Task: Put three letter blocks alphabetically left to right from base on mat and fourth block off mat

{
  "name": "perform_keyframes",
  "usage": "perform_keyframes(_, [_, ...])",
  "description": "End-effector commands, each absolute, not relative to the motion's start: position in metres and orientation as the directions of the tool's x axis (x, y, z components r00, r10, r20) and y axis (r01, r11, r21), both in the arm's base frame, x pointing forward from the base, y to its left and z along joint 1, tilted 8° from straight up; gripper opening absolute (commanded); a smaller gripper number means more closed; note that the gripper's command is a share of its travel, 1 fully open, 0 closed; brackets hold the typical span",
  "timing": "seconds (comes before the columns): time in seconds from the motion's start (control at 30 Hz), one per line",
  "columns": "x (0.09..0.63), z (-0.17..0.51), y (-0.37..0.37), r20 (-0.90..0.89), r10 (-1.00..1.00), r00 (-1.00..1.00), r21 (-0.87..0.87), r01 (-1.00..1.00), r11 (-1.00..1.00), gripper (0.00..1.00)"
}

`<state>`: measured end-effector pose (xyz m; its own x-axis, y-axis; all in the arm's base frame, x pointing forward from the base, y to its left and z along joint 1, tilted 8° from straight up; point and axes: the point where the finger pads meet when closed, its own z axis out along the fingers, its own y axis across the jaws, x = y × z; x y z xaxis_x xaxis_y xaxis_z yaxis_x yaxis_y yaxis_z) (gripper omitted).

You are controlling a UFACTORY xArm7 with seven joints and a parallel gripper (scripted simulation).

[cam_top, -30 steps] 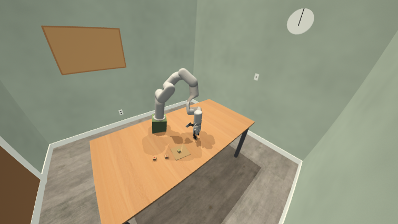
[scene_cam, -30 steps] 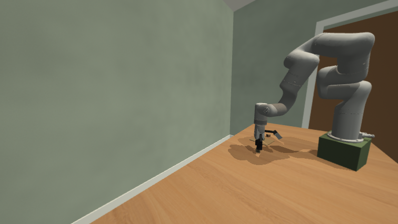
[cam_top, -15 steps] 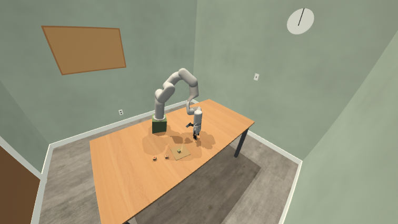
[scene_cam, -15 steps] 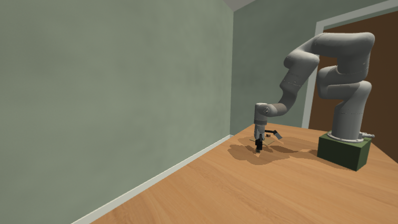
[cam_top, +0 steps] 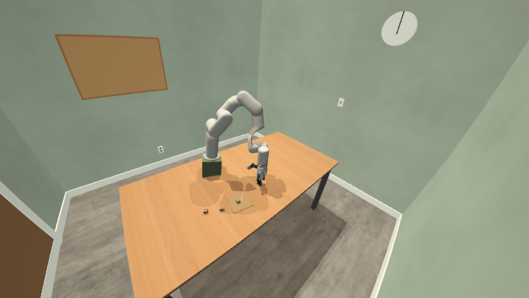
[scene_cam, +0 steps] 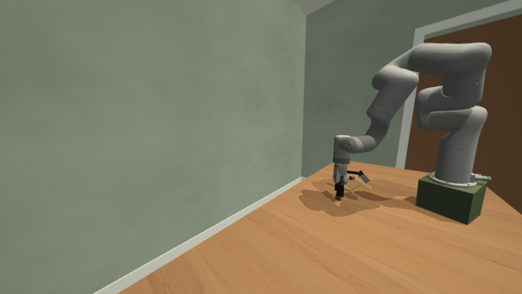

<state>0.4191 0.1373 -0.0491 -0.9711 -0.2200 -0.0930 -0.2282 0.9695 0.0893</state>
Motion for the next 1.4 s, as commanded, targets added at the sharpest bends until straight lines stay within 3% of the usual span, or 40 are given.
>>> perform_keyframes(0.0, [0.4210,-0.0479,0.1374,-0.096,-0.219,-0.971,0.090,-0.228,0.970,0.63])
perform_keyframes(1.37, [0.4213,-0.0480,0.1374,-0.096,-0.219,-0.971,0.090,-0.228,0.970,0.63])
